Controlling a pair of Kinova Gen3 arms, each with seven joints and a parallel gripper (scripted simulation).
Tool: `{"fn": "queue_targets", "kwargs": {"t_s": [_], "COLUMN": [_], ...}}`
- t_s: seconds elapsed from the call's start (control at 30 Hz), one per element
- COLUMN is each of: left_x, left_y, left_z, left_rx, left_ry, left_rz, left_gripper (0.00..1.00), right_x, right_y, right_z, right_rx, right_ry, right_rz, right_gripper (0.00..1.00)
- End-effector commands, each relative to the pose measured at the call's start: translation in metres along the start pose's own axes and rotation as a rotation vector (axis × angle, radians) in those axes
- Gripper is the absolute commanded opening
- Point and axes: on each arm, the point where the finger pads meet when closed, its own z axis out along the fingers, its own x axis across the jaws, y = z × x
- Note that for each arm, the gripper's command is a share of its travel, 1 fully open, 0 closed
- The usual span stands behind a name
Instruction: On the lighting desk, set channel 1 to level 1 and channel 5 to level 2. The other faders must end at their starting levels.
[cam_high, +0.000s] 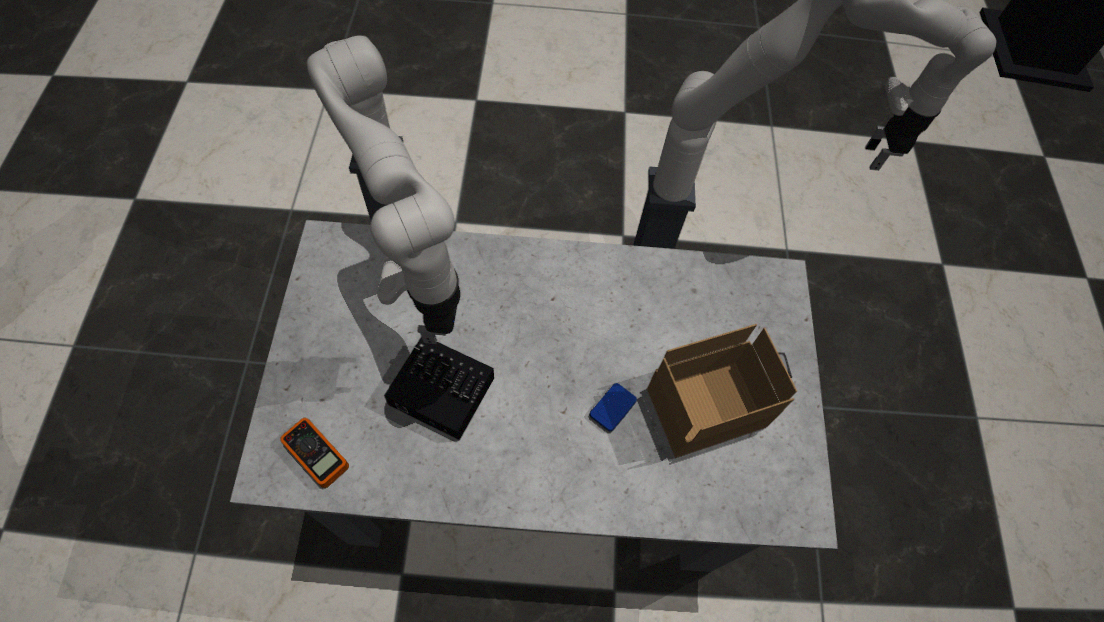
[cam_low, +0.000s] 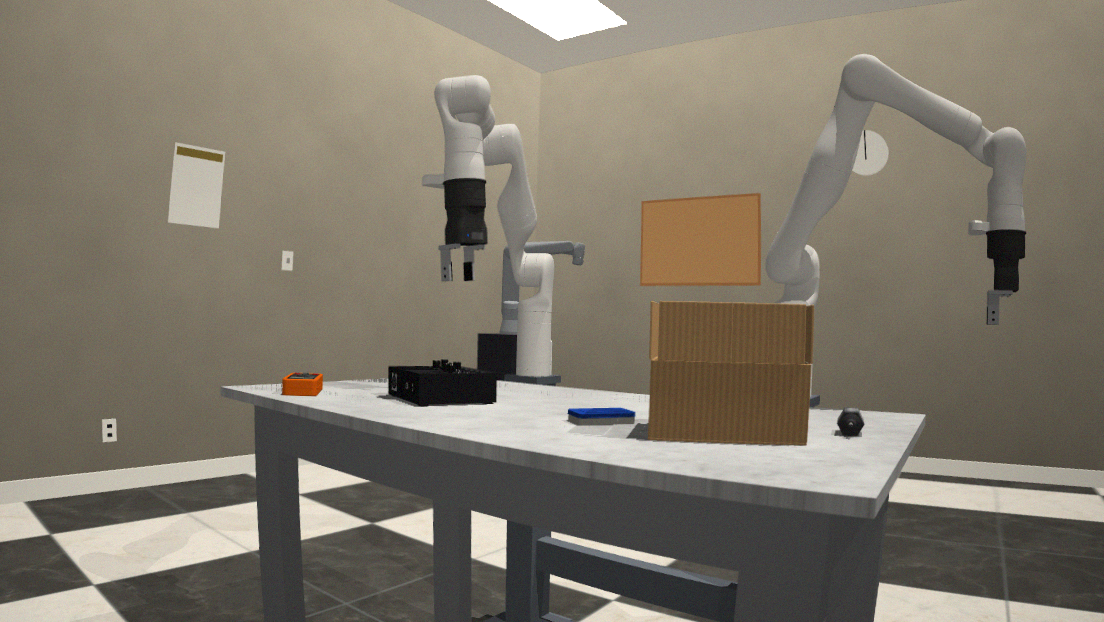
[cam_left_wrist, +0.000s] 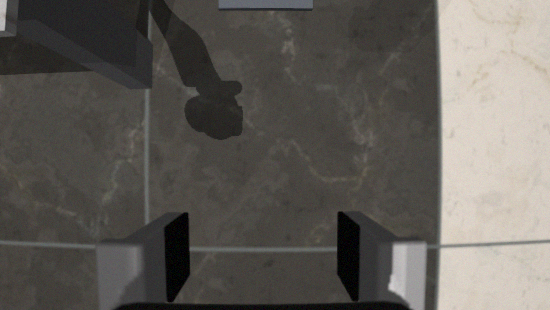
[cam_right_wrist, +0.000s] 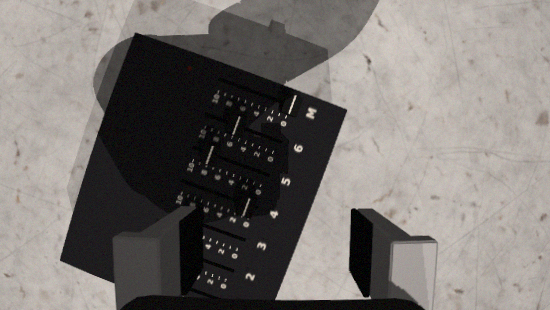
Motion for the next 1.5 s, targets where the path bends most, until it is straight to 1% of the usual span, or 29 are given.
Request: {"fn": "queue_targets", "kwargs": {"t_s": [0.0, 0.1, 0.17, 0.43, 0.67, 0.73, 0.97, 1.17, 1.47], "left_x": [0.000, 0.000, 0.000, 0.000, 0.000, 0.000, 0.000, 0.000, 0.000], "left_y": [0.003, 0.003, 0.003, 0.003, 0.003, 0.003, 0.003, 0.003, 0.003], "left_z": [-0.001, -0.001, -0.001, -0.001, -0.001, -0.001, -0.001, -0.001, -0.001], "left_rx": [-0.012, -0.012, -0.012, -0.012, -0.012, -0.012, -0.012, -0.012, -0.012], "left_ry": [-0.004, -0.004, -0.004, -0.004, -0.004, -0.004, -0.004, -0.004, -0.004], "left_rz": [0.007, 0.007, 0.007, 0.007, 0.007, 0.007, 0.007, 0.007, 0.007], "left_gripper": [1.00, 1.00, 1.00, 1.00, 1.00, 1.00, 1.00, 1.00, 1.00], "right_x": [0.004, 0.006, 0.006, 0.012, 0.018, 0.018, 0.023, 0.027, 0.030], "right_y": [-0.003, -0.001, -0.001, 0.005, 0.011, 0.011, 0.016, 0.019, 0.022], "right_z": [-0.009, -0.012, -0.012, -0.020, -0.026, -0.026, -0.032, -0.035, -0.038], "right_rx": [0.004, 0.004, 0.004, 0.003, 0.002, 0.002, 0.003, 0.003, 0.004], "right_ry": [-0.001, 0.002, 0.002, 0.008, 0.011, 0.011, 0.014, 0.015, 0.016], "right_rz": [-0.140, -0.256, -0.256, -0.547, -0.768, -0.768, -0.946, -1.062, -1.153], "right_gripper": [1.00, 1.00, 1.00, 1.00, 1.00, 1.00, 1.00, 1.00, 1.00]}}
